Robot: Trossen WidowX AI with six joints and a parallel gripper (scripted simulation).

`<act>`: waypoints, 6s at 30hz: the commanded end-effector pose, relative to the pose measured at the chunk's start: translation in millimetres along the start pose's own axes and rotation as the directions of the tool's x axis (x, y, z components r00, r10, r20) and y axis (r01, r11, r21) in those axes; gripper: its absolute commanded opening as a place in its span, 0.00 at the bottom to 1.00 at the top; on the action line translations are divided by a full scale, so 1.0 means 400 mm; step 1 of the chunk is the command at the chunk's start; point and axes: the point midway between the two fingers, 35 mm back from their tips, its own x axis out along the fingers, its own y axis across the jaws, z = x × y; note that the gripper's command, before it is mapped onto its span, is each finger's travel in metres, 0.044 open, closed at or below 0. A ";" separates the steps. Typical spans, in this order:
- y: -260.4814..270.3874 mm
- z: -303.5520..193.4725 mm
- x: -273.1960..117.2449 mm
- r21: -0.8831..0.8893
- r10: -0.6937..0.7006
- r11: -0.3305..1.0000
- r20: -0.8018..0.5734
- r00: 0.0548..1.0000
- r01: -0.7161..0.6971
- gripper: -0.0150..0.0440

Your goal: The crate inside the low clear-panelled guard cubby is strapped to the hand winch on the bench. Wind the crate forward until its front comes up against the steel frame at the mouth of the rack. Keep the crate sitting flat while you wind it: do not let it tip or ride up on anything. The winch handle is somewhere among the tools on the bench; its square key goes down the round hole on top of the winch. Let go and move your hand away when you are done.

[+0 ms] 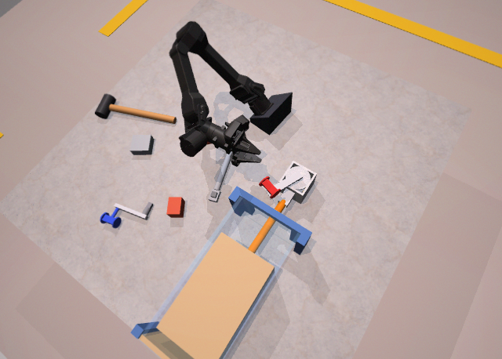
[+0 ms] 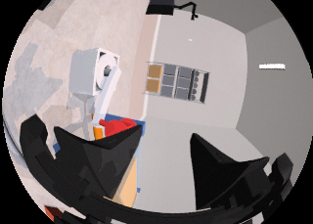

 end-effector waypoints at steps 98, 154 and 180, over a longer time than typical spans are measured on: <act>0.173 0.023 0.276 -0.594 1.000 -0.025 -0.005 0.027 0.804 1.00; 0.218 0.031 0.284 -0.599 0.998 -0.027 -0.056 -0.008 0.800 0.25; 0.222 0.047 0.276 -0.699 0.997 -0.027 -0.072 -0.034 0.715 0.25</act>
